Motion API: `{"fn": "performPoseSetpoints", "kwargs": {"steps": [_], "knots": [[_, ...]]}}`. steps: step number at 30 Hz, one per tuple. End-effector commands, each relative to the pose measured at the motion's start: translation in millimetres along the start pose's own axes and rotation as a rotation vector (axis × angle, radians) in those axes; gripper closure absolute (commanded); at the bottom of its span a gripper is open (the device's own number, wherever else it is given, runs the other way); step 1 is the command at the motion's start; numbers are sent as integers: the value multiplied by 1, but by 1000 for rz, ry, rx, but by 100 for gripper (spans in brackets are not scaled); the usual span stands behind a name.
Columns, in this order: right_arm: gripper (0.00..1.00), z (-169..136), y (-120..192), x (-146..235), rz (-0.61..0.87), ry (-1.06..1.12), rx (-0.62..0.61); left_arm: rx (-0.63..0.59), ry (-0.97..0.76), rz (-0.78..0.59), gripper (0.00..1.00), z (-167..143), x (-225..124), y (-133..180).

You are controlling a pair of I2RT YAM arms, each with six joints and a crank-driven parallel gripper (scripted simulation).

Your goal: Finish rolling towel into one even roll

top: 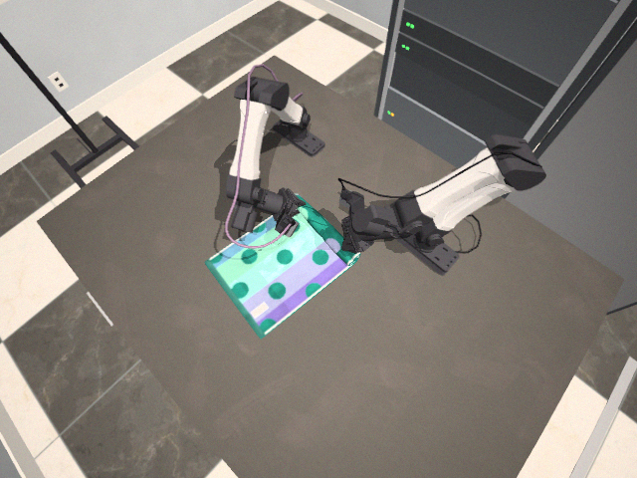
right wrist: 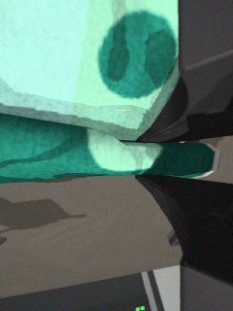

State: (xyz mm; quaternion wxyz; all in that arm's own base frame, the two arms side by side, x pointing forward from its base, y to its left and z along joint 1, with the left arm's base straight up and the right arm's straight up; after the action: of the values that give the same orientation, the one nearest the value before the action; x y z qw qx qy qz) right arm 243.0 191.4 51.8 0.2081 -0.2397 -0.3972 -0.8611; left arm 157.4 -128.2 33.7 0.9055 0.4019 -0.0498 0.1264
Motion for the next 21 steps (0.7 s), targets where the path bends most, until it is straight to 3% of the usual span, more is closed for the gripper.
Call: {"fn": "performPoseSetpoints", "kwargs": {"steps": [1, 13, 21], "knots": [[68, 0, -1, -3, 10, 0, -13, 7, 9, 0, 85, -3, -2, -2], [15, 6, 5, 3, 10, 0, -13, 7, 9, 0, 85, -3, -2, -2], [15, 6, 23, 3, 10, 0, -13, 17, 33, -29, 85, -2, 0, -1]]}}
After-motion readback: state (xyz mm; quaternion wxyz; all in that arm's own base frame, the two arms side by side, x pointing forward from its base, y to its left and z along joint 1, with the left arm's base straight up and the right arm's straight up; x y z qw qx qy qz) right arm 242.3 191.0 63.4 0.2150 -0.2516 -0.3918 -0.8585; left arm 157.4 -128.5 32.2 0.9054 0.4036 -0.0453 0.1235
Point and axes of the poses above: on each arm, the point where the finger pads meet when closed, its own y axis back along the fingers, its own x axis across the jaws, z = x × y, the point moved 5 cm from there along y, back along the fingers, and after that the axes turned 14 degrees about y, right-handed, at the moved point
